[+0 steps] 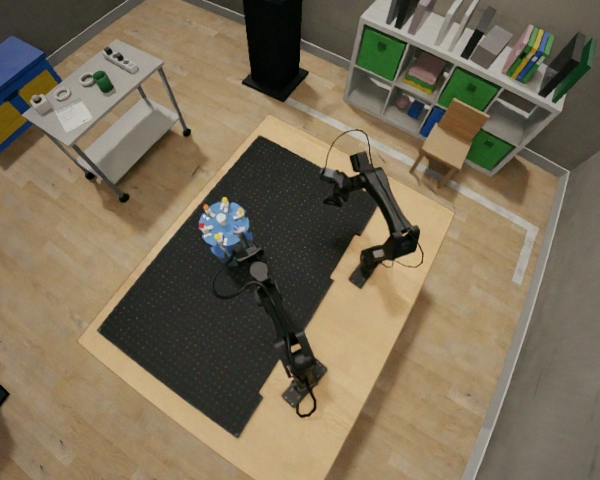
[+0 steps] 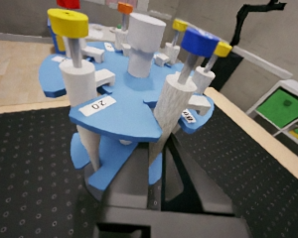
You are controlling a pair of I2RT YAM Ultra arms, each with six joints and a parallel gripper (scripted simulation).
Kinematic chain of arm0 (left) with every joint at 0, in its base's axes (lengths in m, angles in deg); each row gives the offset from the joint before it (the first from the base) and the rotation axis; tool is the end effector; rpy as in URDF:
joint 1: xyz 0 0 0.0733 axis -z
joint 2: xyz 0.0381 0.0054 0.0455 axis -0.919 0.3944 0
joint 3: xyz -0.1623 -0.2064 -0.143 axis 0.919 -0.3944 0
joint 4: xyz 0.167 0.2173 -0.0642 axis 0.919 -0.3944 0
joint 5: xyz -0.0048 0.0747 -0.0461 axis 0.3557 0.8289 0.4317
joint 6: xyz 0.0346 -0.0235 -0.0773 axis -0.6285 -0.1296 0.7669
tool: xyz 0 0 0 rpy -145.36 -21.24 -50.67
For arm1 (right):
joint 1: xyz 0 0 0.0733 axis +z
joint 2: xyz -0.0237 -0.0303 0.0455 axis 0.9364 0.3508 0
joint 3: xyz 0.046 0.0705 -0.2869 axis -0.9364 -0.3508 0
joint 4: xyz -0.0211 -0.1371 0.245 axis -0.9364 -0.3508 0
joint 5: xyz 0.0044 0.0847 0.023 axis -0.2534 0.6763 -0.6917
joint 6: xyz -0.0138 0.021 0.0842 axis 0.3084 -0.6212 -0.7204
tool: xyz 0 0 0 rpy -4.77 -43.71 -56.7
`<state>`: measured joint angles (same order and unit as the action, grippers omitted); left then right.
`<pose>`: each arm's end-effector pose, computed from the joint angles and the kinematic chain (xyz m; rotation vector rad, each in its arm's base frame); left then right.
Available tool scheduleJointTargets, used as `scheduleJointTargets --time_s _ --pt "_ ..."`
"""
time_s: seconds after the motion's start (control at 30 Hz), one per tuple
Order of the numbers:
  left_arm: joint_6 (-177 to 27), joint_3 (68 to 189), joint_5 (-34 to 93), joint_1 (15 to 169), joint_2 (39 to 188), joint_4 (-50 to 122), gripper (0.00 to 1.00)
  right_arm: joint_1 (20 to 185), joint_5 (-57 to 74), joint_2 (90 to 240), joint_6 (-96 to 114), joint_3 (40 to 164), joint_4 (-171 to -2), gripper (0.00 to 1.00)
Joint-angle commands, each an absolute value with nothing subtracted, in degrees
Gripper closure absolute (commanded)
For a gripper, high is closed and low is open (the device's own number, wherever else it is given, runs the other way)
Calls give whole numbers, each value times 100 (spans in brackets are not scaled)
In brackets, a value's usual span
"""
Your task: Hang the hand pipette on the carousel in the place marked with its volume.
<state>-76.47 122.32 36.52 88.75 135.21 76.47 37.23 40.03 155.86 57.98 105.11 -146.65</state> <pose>0.4589 -0.1772 0.2748 0.2369 1.5728 -0.2361 0.2563 -0.1064 0.3426 -0.5228 2.3362 0.2260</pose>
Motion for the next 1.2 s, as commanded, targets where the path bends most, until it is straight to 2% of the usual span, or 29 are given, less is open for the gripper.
scheduleJointTargets --time_s 0.0,1.17 --pt "-7706 12452 3569 8796 13435 7609 88 3672 4118 15562 5830 10596 -14591 0" --pt "-7705 12451 3590 8831 13382 7709 88 3672 4118 15562 5830 10596 -14591 0"
